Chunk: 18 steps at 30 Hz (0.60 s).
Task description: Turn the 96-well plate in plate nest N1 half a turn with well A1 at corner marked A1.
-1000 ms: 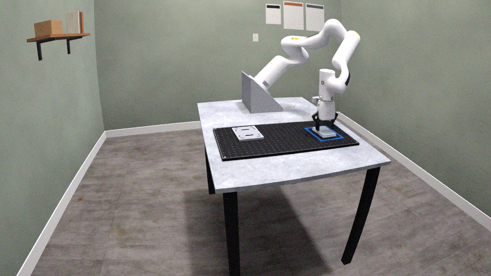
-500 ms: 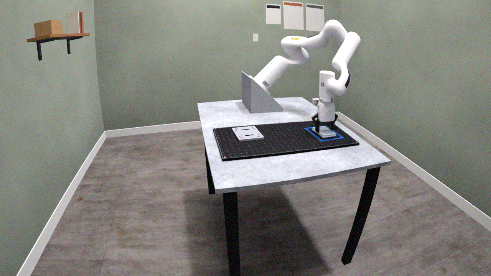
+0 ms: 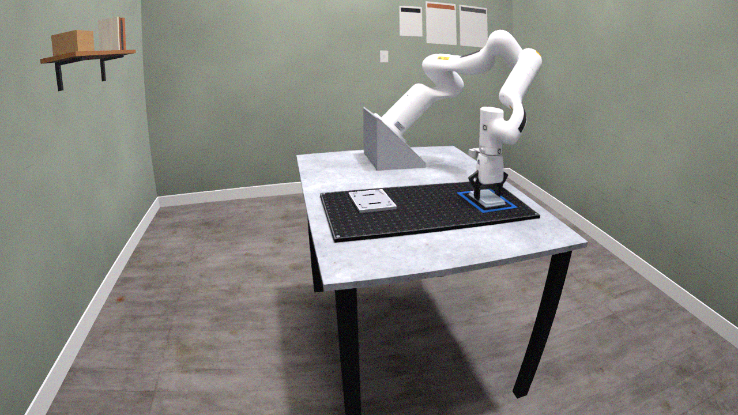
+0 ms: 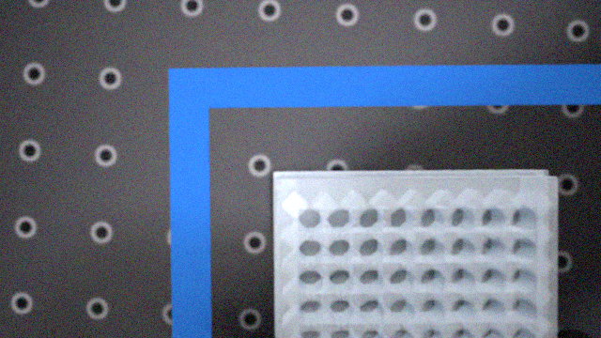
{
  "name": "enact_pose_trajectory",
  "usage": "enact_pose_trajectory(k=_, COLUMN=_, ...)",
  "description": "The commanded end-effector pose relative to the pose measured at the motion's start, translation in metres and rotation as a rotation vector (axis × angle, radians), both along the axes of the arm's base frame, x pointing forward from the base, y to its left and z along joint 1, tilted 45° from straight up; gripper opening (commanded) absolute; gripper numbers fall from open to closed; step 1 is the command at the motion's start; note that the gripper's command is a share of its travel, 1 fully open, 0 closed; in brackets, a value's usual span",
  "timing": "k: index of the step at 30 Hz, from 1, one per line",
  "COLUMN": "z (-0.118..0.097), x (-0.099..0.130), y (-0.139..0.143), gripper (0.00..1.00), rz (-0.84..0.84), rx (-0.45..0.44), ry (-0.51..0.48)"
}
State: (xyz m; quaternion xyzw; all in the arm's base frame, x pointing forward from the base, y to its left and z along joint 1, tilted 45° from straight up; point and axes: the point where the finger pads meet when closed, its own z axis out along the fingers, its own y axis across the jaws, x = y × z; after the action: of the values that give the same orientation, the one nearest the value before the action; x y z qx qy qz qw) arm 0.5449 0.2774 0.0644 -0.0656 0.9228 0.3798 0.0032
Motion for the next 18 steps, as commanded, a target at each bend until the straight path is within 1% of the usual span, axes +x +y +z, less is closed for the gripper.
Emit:
enact_pose_trajectory(k=1, z=0.0007, x=0.0009, y=-0.0004, gripper=1.0, rz=-0.001, rx=0.0, ry=-0.002)
enact_pose_trajectory(k=4, z=0.0007, x=0.0009, y=-0.0004, gripper=1.0, rz=-0.001, rx=0.0, ry=-0.002)
enact_pose_trajectory(k=5, z=0.0011, x=0.0009, y=-0.0008, gripper=0.0, rz=-0.001, rx=0.0, ry=-0.002)
enact_pose_trajectory(k=18, z=0.0011, x=0.0009, y=-0.0007, gripper=0.0, rz=-0.001, rx=0.0, ry=-0.002)
